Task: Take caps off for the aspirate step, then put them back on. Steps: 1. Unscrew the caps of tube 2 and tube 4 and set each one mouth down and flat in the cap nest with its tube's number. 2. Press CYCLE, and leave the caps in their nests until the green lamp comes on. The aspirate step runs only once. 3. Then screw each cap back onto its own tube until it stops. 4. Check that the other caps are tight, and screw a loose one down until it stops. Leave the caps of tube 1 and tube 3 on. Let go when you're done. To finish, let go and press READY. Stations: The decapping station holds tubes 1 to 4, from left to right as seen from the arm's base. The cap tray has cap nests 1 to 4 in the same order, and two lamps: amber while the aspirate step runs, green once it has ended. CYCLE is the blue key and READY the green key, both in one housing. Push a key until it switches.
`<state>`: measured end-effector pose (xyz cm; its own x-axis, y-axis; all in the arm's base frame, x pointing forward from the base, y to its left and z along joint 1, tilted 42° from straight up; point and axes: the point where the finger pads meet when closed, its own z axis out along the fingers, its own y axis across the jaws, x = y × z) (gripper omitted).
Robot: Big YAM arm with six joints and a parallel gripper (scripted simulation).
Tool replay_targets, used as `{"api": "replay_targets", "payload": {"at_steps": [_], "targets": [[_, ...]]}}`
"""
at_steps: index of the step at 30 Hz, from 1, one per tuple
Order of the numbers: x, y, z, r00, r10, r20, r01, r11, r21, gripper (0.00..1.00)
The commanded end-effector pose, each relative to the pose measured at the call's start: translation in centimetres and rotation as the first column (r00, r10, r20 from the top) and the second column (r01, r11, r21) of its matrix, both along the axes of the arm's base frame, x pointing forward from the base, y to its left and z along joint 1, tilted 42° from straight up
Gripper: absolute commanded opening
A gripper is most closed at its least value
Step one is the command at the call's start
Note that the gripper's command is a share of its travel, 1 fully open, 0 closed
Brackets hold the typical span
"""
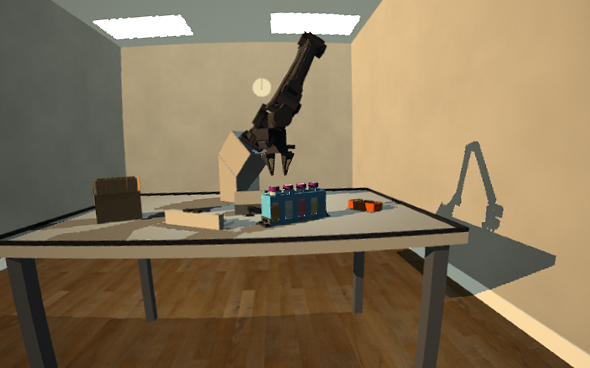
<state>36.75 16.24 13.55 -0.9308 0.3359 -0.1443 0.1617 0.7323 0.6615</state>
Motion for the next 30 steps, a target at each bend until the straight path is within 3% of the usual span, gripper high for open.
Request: {"api": "replay_targets", "payload": {"at_steps": [1, 4, 6, 9, 10, 11, 12, 13, 14, 15, 16, 18, 23, 26, 27, 30], "targets": [[-0.9, 1.2, 1.2, 0.967, -0.203, -0.152, 0.215, 0.974, 0.067, 0.49], [-0.8, 1.2, 1.2, 0.968, -0.202, -0.15, 0.214, 0.974, 0.068, 0.49], [-0.6, 2.7, 3.3, 0.921, -0.305, -0.242, 0.338, 0.935, 0.109, 0.49], [-0.5, 3.6, 4.2, 0.893, -0.35, -0.282, 0.397, 0.908, 0.131, 0.49], [-1.0, 4.2, 4.5, 0.853, -0.393, -0.343, 0.458, 0.879, 0.134, 0.49], [-0.9, 4.2, 4.6, 0.855, -0.392, -0.34, 0.457, 0.879, 0.137, 0.49], [-1.3, 4.9, 4.9, 0.809, -0.431, -0.4, 0.517, 0.846, 0.134, 0.49], [-1.2, 4.9, 5.0, 0.811, -0.43, -0.396, 0.516, 0.845, 0.139, 0.49], [-1.6, 5.5, 5.3, 0.764, -0.462, -0.45, 0.569, 0.812, 0.133, 0.49], [-1.7, 5.5, 5.1, 0.761, -0.465, -0.453, 0.573, 0.809, 0.133, 0.49], [-1.9, 6.2, 5.8, 0.716, -0.489, -0.498, 0.619, 0.775, 0.129, 0.49], [-2.1, 6.8, 6.2, 0.714, -0.491, -0.5, 0.623, 0.771, 0.134, 0.49], [-2.1, 5.7, 4.2, 0.684, -0.514, -0.517, 0.645, 0.758, 0.098, 0.49], [-2.1, 6.2, 4.7, 0.702, -0.5, -0.508, 0.628, 0.77, 0.11, 0.49], [-2.3, 6.5, 3.2, 0.689, -0.504, -0.521, 0.632, 0.77, 0.09, 0.49], [-2.3, 7.2, 2.4, 0.689, -0.502, -0.522, 0.628, 0.773, 0.087, 0.49]]}}
